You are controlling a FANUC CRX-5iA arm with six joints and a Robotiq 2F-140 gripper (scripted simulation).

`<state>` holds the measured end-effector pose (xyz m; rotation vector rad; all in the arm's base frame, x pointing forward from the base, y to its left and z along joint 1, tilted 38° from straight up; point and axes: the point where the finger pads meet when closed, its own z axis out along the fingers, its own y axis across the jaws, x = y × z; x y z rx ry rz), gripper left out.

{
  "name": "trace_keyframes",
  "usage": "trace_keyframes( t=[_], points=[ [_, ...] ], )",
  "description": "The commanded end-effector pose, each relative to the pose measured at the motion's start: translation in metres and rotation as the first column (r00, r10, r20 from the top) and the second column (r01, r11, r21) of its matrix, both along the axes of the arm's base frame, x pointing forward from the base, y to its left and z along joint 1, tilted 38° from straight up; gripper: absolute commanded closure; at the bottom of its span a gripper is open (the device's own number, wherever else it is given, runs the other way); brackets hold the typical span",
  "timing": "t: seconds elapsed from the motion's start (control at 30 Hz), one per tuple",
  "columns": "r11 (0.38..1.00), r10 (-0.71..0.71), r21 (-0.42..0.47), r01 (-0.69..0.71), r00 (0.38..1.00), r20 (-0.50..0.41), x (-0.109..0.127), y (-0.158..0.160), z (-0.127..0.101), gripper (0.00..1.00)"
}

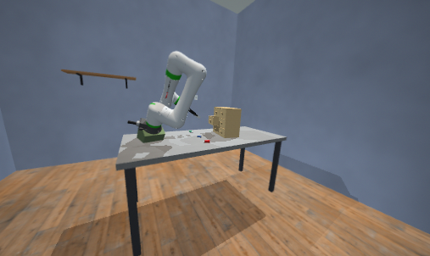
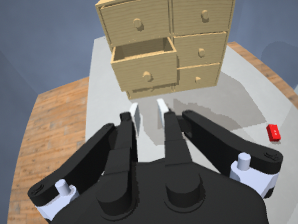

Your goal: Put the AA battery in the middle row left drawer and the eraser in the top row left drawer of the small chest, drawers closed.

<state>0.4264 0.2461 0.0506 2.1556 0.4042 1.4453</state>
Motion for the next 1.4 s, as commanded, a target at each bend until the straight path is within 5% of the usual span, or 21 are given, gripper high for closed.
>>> trace_keyframes(
  t=[0.0,0.3,0.6,1.07,1.37],
  points=[
    [0.996,-0.092,-0.013,0.091,0.991,-0.100,-0.010,0.003,0.008,0.80],
    [0.979,-0.203,-0.027,0.203,0.943,-0.263,-0.030,0.011,0.017,0.80],
    [0.932,-0.347,-0.080,0.354,0.805,-0.481,-0.060,0.023,0.031,0.80],
    [0.874,-0.445,-0.153,0.462,0.631,-0.636,-0.085,0.033,0.043,0.80],
    [0.861,-0.460,-0.169,0.479,0.593,-0.661,-0.090,0.035,0.045,0.80]
  ],
)
